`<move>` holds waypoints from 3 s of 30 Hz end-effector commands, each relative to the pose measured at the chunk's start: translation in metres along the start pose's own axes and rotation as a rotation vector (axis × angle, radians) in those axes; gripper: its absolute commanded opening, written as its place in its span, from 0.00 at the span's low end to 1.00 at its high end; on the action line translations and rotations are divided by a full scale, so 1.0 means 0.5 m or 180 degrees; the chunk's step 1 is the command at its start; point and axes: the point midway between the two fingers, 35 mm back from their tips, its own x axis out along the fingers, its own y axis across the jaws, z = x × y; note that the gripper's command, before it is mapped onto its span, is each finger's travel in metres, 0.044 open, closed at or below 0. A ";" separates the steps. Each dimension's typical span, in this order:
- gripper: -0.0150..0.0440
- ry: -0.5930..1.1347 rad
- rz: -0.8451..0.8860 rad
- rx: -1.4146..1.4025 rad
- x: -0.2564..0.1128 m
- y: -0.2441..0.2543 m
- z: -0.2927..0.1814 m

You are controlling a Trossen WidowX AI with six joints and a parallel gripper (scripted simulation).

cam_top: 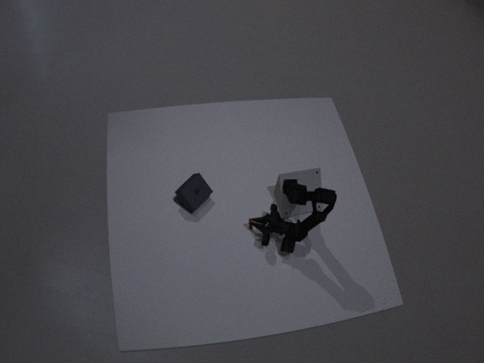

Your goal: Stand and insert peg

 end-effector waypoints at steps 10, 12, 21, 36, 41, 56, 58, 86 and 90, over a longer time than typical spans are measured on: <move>0.34 -0.0040 0.0004 -0.0001 -0.004 -0.001 -0.005; 0.35 -0.0053 0.0006 -0.0001 -0.003 0.000 -0.002; 0.47 -0.0057 0.0007 0.0000 -0.003 0.000 -0.002; 0.47 -0.0057 0.0007 0.0000 -0.003 0.000 -0.002; 0.47 -0.0057 0.0007 0.0000 -0.003 0.000 -0.002; 0.47 -0.0057 0.0007 0.0000 -0.003 0.000 -0.002; 0.47 -0.0057 0.0007 0.0000 -0.003 0.000 -0.002; 1.00 -0.0057 0.0007 0.0000 -0.003 0.000 -0.002; 1.00 -0.0036 -0.0056 0.0012 -0.001 0.007 0.019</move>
